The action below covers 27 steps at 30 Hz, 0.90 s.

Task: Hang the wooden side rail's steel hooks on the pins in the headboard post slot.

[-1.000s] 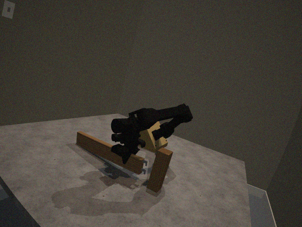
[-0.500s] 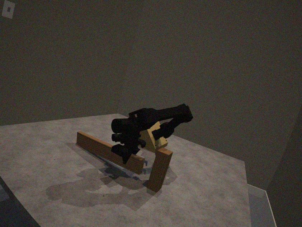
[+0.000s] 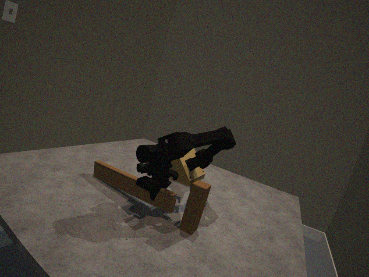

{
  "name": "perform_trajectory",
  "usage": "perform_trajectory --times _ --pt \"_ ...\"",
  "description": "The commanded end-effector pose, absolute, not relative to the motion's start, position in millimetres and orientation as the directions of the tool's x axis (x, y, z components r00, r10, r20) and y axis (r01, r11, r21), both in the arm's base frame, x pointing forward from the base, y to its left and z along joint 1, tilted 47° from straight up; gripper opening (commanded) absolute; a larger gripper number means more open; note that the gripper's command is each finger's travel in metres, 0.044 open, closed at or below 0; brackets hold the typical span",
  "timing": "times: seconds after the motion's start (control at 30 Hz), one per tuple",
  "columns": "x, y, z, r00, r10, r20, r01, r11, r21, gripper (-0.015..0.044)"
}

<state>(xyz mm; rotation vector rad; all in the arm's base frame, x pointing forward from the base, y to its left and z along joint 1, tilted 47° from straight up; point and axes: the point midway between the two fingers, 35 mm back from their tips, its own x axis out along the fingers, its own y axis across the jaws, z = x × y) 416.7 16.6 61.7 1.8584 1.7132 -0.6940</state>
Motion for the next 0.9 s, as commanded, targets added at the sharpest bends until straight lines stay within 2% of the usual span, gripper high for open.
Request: perform_trajectory --times 0.0,0.87 --pt "416.9 14.6 65.9 0.081 0.729 -0.680 0.996 -0.077 0.036 0.0000" --pt "417.3 16.9 67.7 0.081 0.729 -0.679 0.996 -0.077 0.036 0.0000"
